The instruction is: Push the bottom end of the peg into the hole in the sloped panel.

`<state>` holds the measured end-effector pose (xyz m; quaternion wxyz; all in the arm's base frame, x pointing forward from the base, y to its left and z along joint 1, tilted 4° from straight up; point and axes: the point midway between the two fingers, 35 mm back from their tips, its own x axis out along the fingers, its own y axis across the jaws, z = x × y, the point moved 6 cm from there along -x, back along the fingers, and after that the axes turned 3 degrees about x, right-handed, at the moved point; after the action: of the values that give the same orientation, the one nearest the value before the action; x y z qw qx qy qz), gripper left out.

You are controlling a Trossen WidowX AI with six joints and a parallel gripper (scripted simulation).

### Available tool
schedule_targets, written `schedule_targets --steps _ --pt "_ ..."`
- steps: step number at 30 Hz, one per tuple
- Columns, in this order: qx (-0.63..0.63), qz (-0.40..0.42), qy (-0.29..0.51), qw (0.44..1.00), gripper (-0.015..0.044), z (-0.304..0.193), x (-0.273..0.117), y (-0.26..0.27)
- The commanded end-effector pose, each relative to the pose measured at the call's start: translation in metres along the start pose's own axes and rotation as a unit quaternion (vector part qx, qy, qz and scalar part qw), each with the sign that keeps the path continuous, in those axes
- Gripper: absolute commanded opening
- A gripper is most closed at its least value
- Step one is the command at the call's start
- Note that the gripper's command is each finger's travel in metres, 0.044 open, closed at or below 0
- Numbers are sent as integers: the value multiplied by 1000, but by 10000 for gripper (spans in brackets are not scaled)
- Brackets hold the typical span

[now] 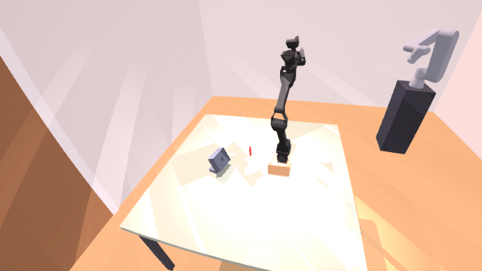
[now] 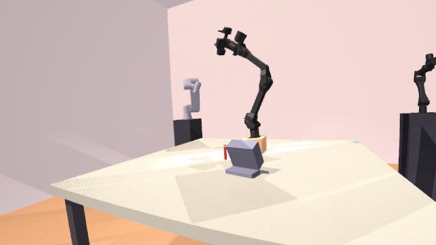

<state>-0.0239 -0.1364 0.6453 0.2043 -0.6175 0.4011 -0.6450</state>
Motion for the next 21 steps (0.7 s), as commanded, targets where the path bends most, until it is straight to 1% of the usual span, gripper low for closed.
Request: schedule_targets --steps 1,11,21 --pt "32 41 -22 998 440 12 10 26" --pt "105 128 -80 983 440 48 19 77" --pt "165 217 -137 952 440 92 15 124"
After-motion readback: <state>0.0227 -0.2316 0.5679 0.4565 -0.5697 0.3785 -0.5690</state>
